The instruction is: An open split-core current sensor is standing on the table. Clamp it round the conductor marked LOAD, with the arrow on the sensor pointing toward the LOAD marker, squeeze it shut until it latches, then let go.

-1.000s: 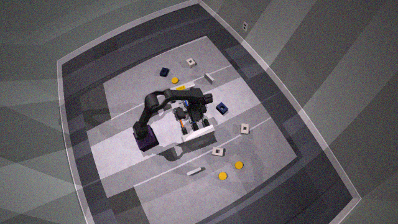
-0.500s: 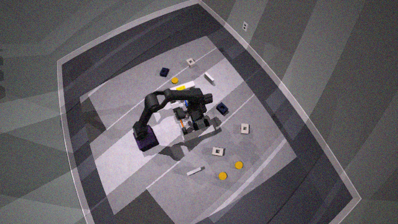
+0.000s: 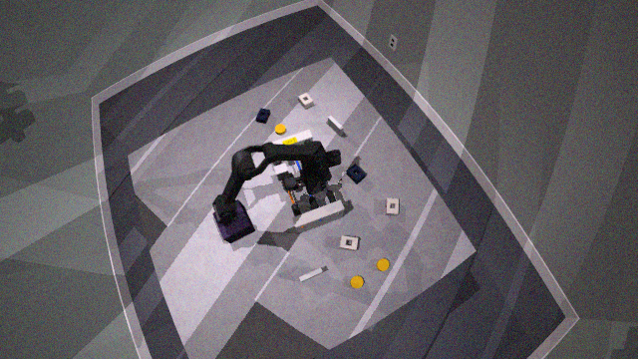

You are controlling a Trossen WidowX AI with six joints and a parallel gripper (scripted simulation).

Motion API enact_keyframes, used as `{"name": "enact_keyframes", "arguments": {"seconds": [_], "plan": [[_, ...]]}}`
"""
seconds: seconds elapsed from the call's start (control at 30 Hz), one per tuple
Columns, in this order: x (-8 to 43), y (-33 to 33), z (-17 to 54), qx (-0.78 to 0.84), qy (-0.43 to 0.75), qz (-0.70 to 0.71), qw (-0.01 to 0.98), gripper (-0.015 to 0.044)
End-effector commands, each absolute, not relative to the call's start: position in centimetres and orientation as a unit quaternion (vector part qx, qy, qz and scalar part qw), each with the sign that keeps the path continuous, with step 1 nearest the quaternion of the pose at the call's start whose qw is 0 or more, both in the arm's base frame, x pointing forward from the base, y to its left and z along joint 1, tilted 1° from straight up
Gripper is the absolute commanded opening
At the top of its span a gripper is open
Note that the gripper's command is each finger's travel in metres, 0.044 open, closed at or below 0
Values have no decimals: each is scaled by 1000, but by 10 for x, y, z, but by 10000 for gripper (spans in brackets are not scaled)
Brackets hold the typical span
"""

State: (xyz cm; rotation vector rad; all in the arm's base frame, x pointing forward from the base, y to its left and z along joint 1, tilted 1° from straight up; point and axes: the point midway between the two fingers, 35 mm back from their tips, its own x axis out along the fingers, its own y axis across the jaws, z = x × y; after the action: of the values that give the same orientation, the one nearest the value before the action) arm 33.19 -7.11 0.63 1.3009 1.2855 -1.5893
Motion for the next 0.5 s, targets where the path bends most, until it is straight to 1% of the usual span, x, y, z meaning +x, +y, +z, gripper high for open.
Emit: {"name": "enact_keyframes", "arguments": {"seconds": [0.0,0.3,0.47], "plan": [[331,-71,7,502,497,-615,351,0],[331,-71,7,502,497,-615,351,0],[332,-71,9,517,482,-603,370,0]]}}
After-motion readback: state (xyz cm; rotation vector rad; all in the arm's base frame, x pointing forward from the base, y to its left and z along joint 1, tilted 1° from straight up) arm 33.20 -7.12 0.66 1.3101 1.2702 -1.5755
